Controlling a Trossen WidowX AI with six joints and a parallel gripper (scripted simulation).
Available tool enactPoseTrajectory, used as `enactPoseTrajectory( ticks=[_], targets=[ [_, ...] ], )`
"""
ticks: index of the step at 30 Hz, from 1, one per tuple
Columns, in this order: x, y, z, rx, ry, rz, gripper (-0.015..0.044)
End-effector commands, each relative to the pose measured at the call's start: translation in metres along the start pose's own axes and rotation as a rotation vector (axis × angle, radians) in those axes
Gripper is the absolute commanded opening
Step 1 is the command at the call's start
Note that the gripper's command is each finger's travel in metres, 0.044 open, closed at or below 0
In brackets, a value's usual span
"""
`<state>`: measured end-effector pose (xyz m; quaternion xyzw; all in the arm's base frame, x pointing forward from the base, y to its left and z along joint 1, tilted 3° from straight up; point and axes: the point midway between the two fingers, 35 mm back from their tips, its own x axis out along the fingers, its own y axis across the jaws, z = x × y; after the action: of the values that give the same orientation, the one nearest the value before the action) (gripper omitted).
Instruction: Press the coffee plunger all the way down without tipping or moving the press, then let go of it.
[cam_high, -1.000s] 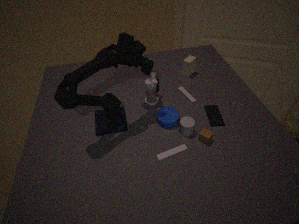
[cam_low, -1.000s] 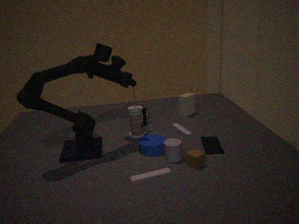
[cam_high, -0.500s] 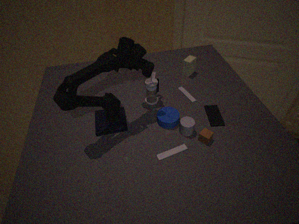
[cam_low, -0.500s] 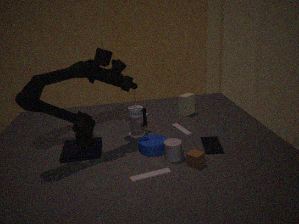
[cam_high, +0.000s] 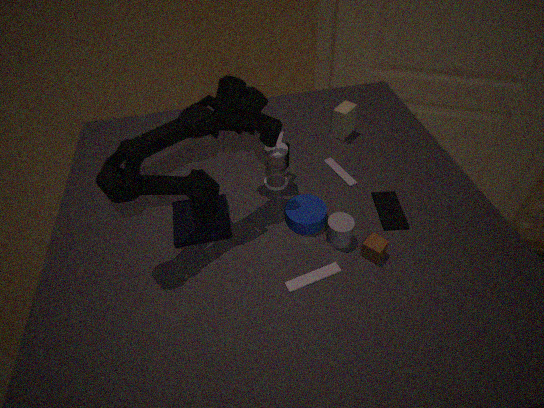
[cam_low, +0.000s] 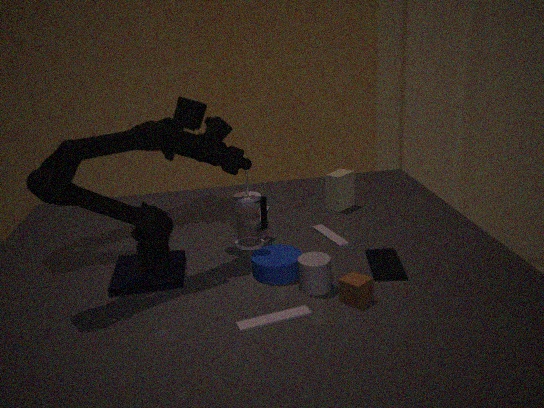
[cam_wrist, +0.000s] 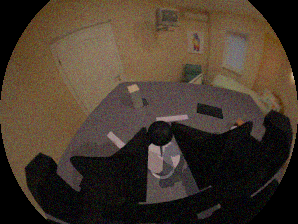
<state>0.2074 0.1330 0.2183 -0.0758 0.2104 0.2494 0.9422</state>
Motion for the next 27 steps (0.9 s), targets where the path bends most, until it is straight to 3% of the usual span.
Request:
enactPoseTrajectory(
  ticks=[1,27],
  targets=[
    [0.010,0.001,-0.025,-0.009,0.060,0.002,0.0120],
    [0.031,-0.001,-0.046,-0.009,0.059,0.001,0.0120]
  ],
)
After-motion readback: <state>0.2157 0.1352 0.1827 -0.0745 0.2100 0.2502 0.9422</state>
